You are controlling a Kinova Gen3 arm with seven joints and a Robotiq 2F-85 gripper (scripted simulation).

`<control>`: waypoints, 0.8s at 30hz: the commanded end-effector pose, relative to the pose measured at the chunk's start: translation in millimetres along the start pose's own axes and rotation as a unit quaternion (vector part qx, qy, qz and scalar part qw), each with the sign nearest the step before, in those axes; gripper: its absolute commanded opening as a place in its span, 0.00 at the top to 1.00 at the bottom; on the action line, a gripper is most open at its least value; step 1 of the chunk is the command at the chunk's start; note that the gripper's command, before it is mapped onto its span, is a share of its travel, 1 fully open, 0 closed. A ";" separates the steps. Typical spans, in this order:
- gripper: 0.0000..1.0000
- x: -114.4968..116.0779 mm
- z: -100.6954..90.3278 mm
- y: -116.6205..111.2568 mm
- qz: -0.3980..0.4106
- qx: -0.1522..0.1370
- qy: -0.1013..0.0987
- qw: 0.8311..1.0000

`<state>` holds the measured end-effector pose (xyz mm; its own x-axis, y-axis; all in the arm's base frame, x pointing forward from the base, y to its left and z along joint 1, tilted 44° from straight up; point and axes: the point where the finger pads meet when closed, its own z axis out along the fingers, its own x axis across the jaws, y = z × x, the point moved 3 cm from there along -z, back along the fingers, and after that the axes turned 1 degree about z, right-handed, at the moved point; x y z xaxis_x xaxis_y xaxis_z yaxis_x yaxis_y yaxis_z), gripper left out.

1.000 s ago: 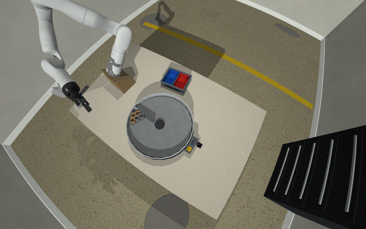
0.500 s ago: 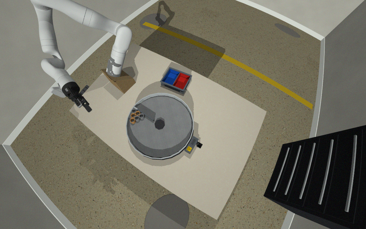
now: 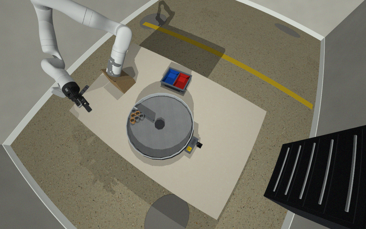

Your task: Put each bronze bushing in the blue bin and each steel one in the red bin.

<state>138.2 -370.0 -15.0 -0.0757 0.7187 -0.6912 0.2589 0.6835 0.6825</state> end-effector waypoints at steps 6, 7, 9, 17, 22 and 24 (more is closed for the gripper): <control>0.00 -5.9 6.2 21.6 -0.001 0.000 0.000 1.000; 0.00 -8.5 9.3 32.5 -0.001 0.000 0.000 1.000; 0.00 -13.6 15.6 54.2 -0.001 0.000 0.000 1.000; 0.00 -26.4 31.3 108.6 -0.001 0.000 0.000 1.000; 0.00 -26.4 31.3 108.6 -0.001 0.000 0.000 1.000; 0.00 -31.6 37.6 130.3 -0.001 0.000 0.000 1.000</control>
<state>202.4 -317.7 72.0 -0.0747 0.7213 -0.6885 0.2657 0.6799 0.6835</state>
